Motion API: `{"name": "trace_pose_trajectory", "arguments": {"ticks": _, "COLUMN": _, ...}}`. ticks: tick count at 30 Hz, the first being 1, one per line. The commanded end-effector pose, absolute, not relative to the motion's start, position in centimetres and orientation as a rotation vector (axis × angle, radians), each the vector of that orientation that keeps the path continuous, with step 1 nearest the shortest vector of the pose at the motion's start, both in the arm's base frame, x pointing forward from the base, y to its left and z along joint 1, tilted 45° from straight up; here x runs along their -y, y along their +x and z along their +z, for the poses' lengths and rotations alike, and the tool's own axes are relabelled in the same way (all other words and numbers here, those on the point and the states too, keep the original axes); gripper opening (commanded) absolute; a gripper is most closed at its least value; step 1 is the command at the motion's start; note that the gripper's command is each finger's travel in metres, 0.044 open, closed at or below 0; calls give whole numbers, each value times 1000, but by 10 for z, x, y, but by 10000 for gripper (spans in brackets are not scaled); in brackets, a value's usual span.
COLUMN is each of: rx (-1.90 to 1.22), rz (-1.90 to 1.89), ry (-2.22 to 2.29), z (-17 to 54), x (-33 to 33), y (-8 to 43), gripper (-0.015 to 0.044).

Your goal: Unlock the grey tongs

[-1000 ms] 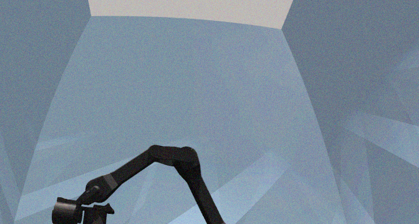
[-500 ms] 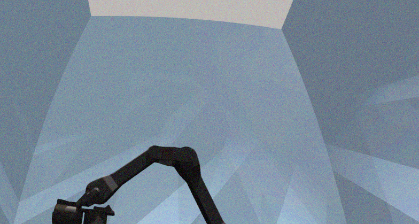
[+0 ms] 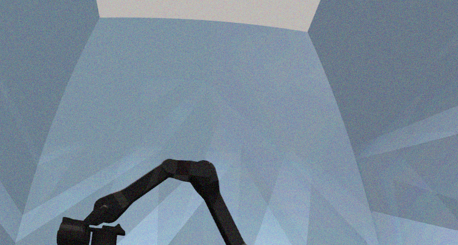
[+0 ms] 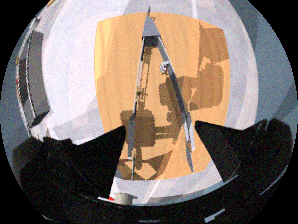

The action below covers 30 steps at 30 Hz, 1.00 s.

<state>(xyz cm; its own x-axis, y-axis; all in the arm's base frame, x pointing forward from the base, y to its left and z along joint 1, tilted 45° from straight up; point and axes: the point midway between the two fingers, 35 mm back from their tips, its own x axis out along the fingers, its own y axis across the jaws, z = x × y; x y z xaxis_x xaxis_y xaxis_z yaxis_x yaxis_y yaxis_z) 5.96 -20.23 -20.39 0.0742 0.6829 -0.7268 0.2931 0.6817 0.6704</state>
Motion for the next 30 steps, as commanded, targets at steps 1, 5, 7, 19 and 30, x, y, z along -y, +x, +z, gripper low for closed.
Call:
{"name": "trace_pose_trajectory", "arguments": {"ticks": 1, "rx": -1517, "rz": 352, "ry": 842, "z": -203, "x": 207, "y": 62, "gripper": 440}}
{"name": "trace_pose_trajectory", "arguments": {"ticks": 5, "rx": -1516, "rz": 346, "ry": 841, "z": -200, "x": 232, "y": 79, "gripper": 440}}
{"name": "trace_pose_trajectory", "arguments": {"ticks": 7, "rx": -1515, "rz": 345, "ry": 840, "z": -196, "x": 248, "y": 93, "gripper": 440}}
{"name": "trace_pose_trajectory", "arguments": {"ticks": 19, "rx": -1503, "rz": 347, "ry": 840, "z": -149, "x": 315, "y": 185, "gripper": 440}}
{"name": "trace_pose_trajectory", "arguments": {"ticks": 30, "rx": -1484, "rz": 298, "ry": 790, "z": -116, "x": 347, "y": 190, "gripper": 440}}
